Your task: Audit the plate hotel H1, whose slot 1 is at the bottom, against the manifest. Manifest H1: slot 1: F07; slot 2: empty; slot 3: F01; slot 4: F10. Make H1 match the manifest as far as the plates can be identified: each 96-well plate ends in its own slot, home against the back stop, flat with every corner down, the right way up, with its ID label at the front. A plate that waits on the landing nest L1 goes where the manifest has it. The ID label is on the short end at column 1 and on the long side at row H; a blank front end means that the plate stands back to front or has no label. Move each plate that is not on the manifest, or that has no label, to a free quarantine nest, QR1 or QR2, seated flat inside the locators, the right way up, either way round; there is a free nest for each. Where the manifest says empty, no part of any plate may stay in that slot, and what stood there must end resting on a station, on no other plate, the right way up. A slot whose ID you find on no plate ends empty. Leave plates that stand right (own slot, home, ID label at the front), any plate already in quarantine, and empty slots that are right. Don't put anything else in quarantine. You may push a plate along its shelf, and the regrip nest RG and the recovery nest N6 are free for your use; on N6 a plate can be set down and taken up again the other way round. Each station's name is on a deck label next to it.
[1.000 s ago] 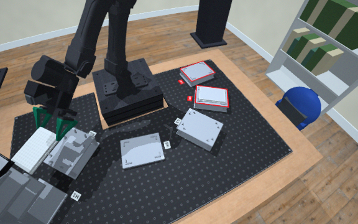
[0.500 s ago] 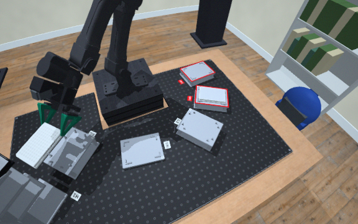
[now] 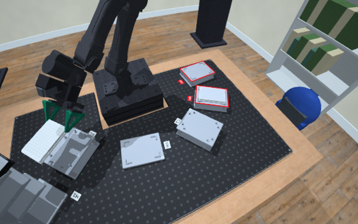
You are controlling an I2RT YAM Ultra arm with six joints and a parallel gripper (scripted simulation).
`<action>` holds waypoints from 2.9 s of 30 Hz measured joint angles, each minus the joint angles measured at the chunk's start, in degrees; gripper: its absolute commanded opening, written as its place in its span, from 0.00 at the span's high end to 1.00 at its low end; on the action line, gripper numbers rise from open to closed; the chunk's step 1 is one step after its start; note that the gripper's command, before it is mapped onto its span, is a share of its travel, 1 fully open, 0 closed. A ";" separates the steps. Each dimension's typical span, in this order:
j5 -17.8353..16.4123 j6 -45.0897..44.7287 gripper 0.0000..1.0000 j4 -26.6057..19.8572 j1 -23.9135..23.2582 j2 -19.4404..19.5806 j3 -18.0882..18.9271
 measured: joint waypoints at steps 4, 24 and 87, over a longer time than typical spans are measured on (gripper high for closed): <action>-0.35 -0.22 0.14 -0.63 -0.42 -1.22 -0.61; -2.14 -1.27 0.14 -2.54 -2.21 -6.25 -3.91; -2.23 -1.31 0.14 9.66 -2.12 1.95 -9.03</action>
